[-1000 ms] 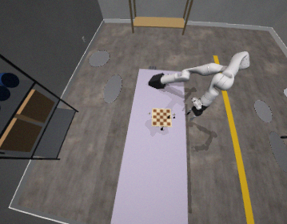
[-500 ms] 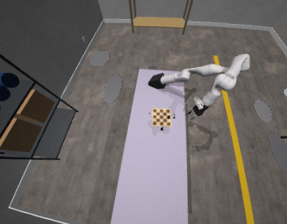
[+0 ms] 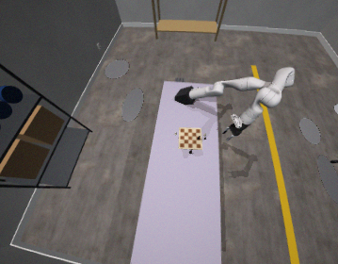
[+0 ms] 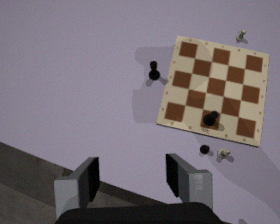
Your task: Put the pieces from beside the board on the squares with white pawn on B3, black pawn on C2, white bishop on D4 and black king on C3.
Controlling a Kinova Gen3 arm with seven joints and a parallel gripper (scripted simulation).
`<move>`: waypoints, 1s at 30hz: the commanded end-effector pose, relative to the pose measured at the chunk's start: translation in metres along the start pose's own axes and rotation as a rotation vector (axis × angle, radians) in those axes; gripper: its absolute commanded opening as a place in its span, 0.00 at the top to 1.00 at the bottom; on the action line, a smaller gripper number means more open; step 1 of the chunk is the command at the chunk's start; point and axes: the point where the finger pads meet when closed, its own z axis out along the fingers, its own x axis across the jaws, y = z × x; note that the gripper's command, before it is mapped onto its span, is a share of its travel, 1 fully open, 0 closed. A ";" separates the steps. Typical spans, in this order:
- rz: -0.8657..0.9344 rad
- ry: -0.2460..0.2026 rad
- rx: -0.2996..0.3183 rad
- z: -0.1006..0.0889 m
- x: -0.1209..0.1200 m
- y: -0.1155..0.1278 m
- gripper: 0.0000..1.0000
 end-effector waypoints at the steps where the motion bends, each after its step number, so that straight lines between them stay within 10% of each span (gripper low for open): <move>1: -0.005 0.008 0.019 0.001 0.001 0.003 0.00; 30: 0.011 0.035 0.051 0.006 0.008 0.025 0.00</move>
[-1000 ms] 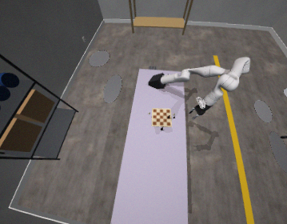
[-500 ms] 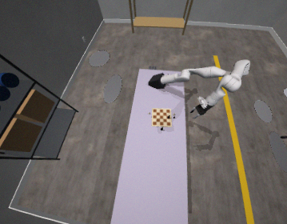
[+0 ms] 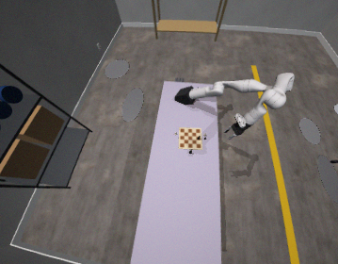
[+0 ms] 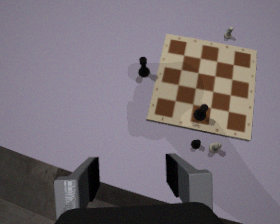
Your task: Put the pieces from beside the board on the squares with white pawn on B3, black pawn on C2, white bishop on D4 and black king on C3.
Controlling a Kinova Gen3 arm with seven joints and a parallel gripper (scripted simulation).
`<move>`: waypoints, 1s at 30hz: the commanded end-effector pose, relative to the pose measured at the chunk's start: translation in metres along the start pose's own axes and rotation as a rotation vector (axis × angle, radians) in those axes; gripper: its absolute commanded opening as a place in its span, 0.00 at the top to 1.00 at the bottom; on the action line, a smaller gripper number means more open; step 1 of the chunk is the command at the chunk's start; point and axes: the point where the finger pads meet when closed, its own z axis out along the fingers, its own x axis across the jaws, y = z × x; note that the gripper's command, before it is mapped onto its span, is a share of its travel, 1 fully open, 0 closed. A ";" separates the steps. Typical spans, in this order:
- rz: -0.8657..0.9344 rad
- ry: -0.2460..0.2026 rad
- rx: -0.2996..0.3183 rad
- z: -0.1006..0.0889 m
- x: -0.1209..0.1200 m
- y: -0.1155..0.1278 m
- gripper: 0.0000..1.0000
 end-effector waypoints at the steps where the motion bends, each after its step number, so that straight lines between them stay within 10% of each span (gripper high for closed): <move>1: -0.001 0.000 0.003 0.000 0.000 0.000 0.00; 30: 0.025 0.037 0.051 0.008 0.013 0.030 0.00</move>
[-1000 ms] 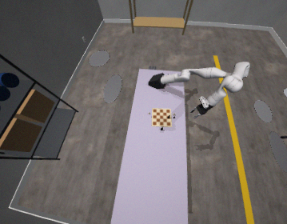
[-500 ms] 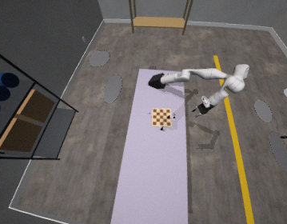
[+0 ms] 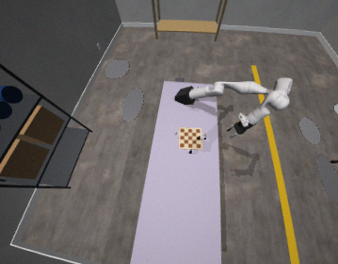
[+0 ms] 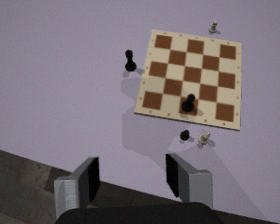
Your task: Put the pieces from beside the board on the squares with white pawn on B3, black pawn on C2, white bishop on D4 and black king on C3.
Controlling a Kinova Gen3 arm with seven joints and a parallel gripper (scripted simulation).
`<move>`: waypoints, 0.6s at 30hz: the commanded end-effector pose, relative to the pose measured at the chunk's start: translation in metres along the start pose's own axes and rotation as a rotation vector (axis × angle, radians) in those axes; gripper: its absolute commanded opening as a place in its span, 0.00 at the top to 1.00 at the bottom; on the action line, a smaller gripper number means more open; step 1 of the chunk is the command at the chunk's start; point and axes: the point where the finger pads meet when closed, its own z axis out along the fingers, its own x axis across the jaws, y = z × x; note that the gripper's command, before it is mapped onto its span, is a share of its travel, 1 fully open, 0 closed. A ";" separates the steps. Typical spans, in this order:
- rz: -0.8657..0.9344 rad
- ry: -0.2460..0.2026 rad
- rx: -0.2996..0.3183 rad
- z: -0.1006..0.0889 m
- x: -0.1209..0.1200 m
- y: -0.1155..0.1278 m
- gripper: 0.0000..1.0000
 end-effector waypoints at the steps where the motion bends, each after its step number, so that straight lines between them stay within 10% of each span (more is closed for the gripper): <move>1: -0.004 0.002 0.006 0.001 0.000 0.001 0.00; 18: 0.031 0.042 0.071 0.013 0.019 0.035 0.00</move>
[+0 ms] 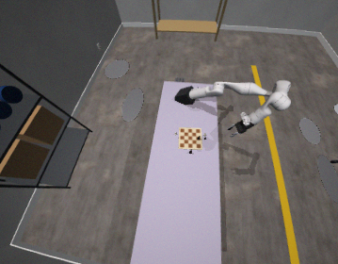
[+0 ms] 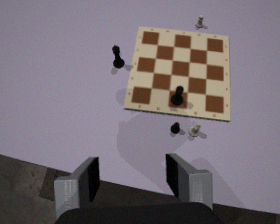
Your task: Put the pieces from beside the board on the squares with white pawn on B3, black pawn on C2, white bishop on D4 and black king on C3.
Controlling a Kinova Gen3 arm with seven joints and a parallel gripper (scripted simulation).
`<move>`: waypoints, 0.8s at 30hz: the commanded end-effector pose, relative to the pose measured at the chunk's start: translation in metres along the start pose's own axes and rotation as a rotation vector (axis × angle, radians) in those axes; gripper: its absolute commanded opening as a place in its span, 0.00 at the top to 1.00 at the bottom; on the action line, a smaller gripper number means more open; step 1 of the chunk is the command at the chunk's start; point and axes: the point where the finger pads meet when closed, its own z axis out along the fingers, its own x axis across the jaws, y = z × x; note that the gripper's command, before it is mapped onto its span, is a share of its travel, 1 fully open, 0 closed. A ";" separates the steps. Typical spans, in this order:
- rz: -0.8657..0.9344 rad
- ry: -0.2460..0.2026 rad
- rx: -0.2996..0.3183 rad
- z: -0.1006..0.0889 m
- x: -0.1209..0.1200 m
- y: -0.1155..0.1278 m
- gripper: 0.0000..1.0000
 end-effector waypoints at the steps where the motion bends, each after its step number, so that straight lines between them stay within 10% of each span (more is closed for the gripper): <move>1: 0.000 0.027 0.055 0.011 0.013 0.022 0.00; 24: 0.100 0.093 0.236 0.059 0.075 0.084 0.00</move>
